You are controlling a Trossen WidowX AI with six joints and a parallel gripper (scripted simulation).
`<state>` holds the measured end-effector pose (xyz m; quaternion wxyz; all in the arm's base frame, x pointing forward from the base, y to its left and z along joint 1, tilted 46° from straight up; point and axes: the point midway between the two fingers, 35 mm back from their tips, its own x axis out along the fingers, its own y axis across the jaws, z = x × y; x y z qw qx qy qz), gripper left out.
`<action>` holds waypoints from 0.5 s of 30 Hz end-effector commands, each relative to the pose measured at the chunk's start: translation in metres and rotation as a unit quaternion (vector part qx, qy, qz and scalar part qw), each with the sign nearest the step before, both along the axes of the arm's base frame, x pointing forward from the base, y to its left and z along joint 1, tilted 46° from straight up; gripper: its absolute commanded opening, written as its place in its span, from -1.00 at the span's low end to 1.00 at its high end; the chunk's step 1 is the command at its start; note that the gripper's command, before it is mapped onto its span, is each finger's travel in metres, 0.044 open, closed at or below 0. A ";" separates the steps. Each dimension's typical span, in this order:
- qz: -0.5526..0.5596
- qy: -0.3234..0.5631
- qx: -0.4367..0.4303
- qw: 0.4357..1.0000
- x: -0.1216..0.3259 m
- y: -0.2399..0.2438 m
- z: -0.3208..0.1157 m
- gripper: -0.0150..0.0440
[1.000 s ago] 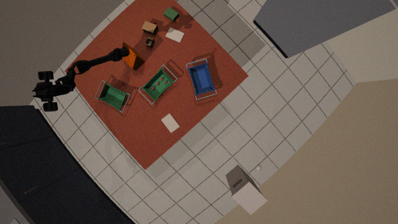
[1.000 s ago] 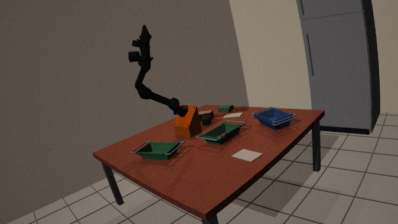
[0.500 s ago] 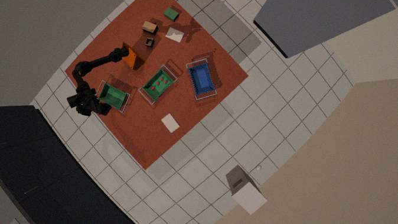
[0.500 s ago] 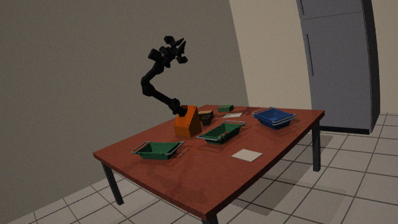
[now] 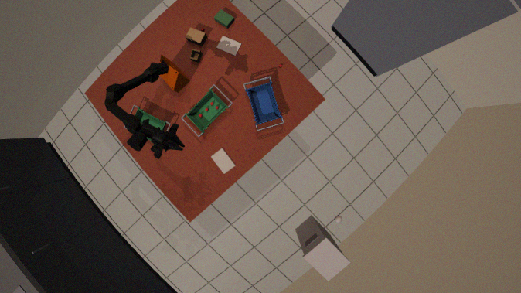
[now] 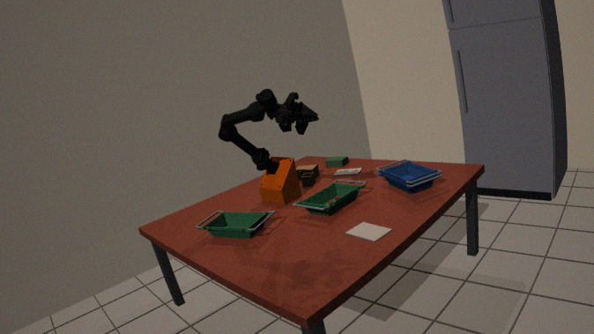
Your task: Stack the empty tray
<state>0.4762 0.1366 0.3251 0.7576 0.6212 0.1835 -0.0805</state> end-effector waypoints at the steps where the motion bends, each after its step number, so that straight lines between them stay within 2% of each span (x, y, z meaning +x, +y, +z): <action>1: -0.131 0.085 0.063 0.986 0.005 -0.043 -0.056 -0.21; 8: -0.377 0.163 0.149 0.899 -0.012 -0.118 -0.137 -0.21; 15: -0.593 0.154 0.182 0.769 -0.052 -0.185 -0.193 -0.21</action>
